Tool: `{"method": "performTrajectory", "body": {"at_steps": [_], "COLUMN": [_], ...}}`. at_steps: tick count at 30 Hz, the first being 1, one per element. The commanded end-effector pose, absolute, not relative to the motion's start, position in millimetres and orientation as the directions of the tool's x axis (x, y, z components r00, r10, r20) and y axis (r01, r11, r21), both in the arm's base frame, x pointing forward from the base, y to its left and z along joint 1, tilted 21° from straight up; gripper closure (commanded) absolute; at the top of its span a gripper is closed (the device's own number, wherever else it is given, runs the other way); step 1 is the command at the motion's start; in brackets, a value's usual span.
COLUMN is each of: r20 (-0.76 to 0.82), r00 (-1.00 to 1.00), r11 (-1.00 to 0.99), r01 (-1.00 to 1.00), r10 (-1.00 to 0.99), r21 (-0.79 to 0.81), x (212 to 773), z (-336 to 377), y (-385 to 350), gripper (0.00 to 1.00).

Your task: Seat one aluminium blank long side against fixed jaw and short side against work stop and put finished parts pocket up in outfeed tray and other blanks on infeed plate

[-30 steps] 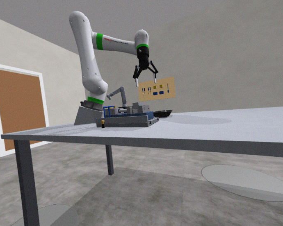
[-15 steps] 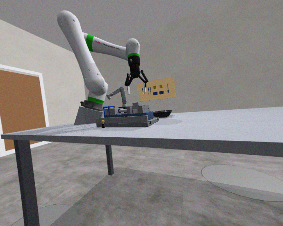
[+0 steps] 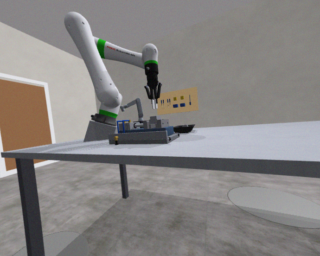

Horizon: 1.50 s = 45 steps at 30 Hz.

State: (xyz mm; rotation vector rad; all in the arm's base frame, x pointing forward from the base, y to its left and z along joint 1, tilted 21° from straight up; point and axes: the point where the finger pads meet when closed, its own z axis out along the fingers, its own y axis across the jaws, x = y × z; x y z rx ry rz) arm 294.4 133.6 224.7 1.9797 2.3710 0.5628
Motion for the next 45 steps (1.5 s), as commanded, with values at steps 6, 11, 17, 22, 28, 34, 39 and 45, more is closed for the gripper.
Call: {"method": "performTrajectory", "body": {"at_steps": [6, 11, 17, 22, 28, 34, 39, 45], "r20": [0.225, 0.225, 0.225, 0.225, 0.225, 0.225, 0.225, 0.225], "r00": [-0.205, -0.205, -0.205, -0.205, -0.205, -0.205, -0.205, -0.205], "r11": [0.140, 0.140, 0.140, 0.140, 0.140, 0.140, 0.140, 0.140], "r01": [0.952, 0.952, 0.952, 0.952, 0.952, 0.952, 0.952, 0.952], "r10": [0.953, 0.953, 0.953, 0.953, 0.953, 0.953, 0.953, 0.953], "r21": [0.272, 0.272, 0.272, 0.272, 0.272, 0.272, 0.272, 0.272], "x": [294.5, 294.5, 294.5, 294.5, 294.8, 295.9, 297.4, 299.0], "z": [224.9, 224.9, 224.9, 224.7, 223.6, 219.0, 212.4, 205.5], "y": [133.7, 133.7, 133.7, 133.7, 134.1, 135.4, 137.4, 139.5], "gripper": [1.00, 1.00, 1.00, 1.00, 1.00, 1.00, 1.00, 1.00]}}
